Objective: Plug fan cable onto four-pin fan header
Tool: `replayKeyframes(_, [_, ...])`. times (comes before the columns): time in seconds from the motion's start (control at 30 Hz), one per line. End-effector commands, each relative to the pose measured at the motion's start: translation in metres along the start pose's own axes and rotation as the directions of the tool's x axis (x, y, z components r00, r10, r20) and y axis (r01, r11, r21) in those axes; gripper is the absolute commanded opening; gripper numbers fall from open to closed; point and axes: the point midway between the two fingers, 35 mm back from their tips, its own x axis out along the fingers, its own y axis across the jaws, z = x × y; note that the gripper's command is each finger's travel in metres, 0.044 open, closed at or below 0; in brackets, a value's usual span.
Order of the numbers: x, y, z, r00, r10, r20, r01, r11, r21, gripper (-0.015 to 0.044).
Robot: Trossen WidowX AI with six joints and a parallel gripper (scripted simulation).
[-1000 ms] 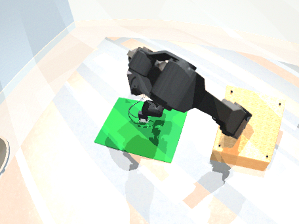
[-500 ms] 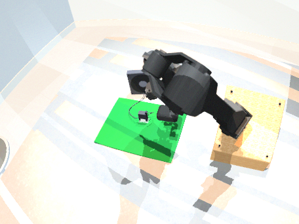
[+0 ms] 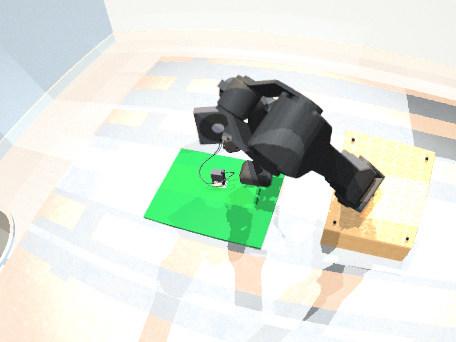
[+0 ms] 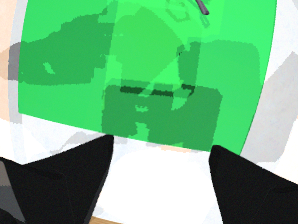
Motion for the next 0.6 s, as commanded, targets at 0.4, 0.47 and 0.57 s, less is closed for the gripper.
replayKeyframes(0.4, [0.0000, 0.0000, 0.0000, 1.000, 0.000, 0.000, 0.000, 1.000, 0.000, 0.0260])
replayKeyframes(0.47, [0.0000, 0.0000, 0.0000, 1.000, 0.000, 0.000, 0.000, 1.000, 0.000, 0.0260])
replayKeyframes(0.57, [0.0000, 0.0000, 0.0000, 1.000, 0.000, 0.000, 0.000, 1.000, 0.000, 0.0260])
